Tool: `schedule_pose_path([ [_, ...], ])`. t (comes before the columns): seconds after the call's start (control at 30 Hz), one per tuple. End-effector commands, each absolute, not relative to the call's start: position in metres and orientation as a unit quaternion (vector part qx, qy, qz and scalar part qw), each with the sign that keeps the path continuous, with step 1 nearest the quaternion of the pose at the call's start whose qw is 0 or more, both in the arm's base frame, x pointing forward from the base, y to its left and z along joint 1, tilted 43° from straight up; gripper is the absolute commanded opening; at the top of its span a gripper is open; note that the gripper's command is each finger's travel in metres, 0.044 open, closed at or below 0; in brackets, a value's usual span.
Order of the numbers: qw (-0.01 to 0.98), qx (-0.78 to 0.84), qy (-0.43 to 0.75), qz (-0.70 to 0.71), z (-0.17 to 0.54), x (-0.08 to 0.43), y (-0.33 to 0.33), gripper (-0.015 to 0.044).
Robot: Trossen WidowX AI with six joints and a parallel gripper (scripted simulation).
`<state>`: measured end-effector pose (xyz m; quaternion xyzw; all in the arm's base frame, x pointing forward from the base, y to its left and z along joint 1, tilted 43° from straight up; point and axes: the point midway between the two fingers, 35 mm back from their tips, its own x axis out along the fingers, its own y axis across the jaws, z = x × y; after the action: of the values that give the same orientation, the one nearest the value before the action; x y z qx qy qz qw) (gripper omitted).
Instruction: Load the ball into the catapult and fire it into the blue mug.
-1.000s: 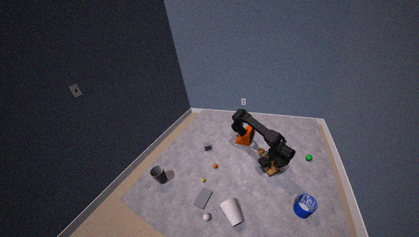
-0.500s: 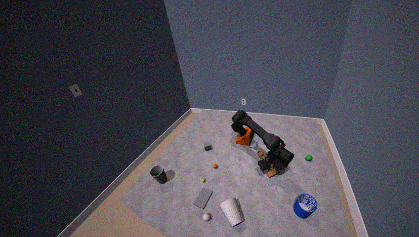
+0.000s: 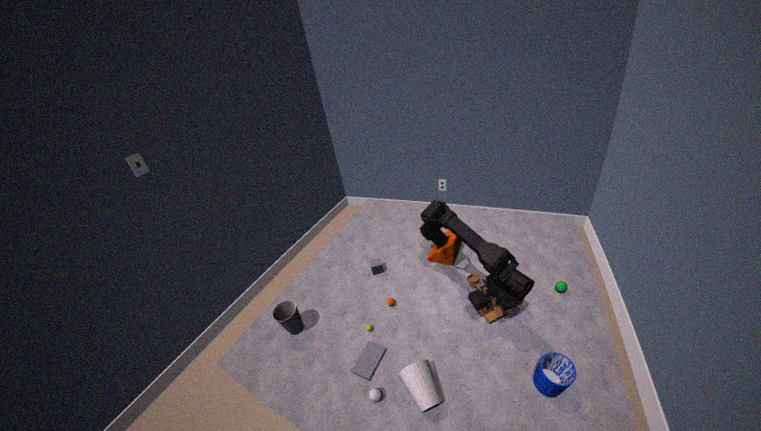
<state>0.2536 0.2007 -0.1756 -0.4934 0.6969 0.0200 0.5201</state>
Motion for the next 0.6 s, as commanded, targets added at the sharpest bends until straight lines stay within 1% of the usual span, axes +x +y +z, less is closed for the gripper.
schedule_pose_path([
  [0.0,0.521,-0.493,0.697,0.02,-0.175,0.254,0.201,0.0262],
  [0.13,0.521,-0.493,0.697,0.02,-0.174,0.254,0.203,0.0368],
  [0.23,0.521,-0.492,0.697,0.021,-0.151,0.255,0.227,0.044],
  [0.4,0.52,-0.493,0.697,0.021,-0.103,0.25,0.267,0.044],
  [0.57,0.52,-0.497,0.694,0.023,-0.112,0.252,0.261,0.044],
])
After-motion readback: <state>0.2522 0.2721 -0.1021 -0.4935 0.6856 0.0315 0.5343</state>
